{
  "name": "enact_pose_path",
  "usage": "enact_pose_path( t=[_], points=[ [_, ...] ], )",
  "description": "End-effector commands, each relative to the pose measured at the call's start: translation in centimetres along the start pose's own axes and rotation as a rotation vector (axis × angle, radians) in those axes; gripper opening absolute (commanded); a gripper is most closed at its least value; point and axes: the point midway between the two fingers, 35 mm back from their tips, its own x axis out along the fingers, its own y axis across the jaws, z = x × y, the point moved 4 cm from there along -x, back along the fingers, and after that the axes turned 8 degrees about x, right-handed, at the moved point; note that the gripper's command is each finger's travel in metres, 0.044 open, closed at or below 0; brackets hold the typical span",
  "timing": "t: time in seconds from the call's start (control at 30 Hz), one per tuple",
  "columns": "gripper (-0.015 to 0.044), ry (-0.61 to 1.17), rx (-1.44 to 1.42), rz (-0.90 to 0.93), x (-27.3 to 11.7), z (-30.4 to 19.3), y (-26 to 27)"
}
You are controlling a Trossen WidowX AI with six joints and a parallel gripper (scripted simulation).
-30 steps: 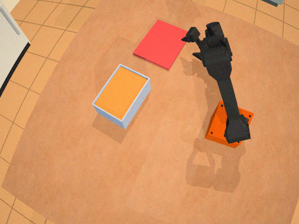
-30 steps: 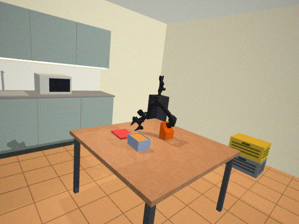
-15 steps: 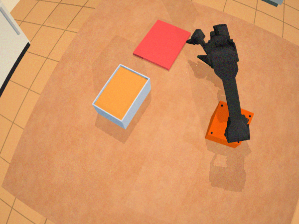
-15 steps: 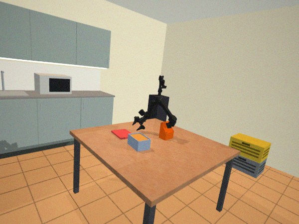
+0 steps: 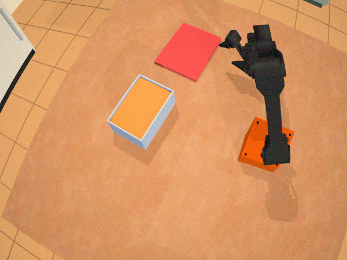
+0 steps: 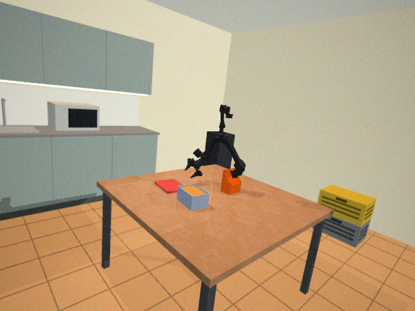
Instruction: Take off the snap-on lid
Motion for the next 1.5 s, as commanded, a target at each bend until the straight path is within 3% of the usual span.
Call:
enact_pose_path(
  t=[0.0, 0.73, 1.47],
  points=[
    [0.044, 0.002, -0.013, 0.006, -0.8, -0.1, 0.7],
    [0.044, -0.001, -0.013, 0.005, -4.6, -0.3, 2.8],
    [0.044, -0.001, -0.013, 0.005, -4.0, -0.4, 2.3]
  ],
)
